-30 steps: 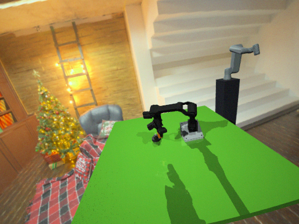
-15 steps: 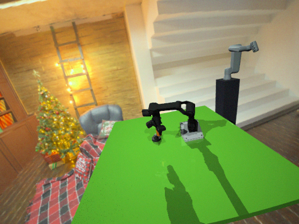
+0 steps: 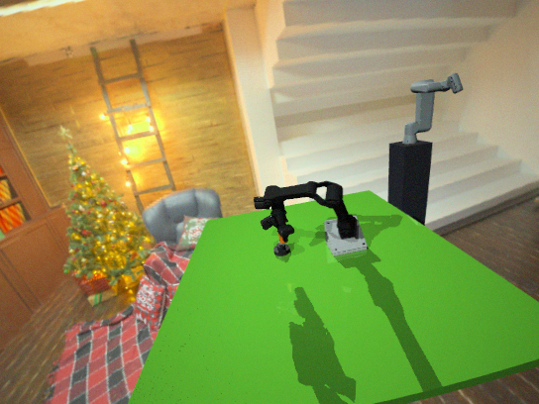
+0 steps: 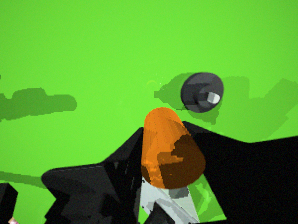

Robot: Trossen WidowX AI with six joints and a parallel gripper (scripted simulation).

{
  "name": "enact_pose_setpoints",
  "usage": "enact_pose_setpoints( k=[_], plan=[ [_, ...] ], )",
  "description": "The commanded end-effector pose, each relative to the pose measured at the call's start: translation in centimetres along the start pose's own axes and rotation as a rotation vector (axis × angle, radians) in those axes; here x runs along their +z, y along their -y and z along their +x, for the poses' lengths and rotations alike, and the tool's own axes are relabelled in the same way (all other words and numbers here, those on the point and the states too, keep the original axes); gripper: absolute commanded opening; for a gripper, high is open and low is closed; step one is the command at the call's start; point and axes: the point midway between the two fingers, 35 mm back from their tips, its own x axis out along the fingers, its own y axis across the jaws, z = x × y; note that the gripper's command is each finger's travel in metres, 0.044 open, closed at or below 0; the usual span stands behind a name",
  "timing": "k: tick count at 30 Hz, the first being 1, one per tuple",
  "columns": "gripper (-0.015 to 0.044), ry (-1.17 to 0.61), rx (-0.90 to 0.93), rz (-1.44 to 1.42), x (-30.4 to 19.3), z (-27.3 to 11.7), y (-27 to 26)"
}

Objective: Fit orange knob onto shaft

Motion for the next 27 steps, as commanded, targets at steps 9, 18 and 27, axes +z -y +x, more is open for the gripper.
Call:
enact_pose_setpoints(
  k=[9, 18, 27],
  plan=[
    [0.0, 0.004, -0.006, 0.002, 0.1, 1.0, 3.8],
    [0.0, 0.007, -0.006, 0.003, 0.0, 2.0, 6.5],
    [0.0, 0.008, -0.002, -0.005, -0.3, 3.2, 9.1]
  ],
)
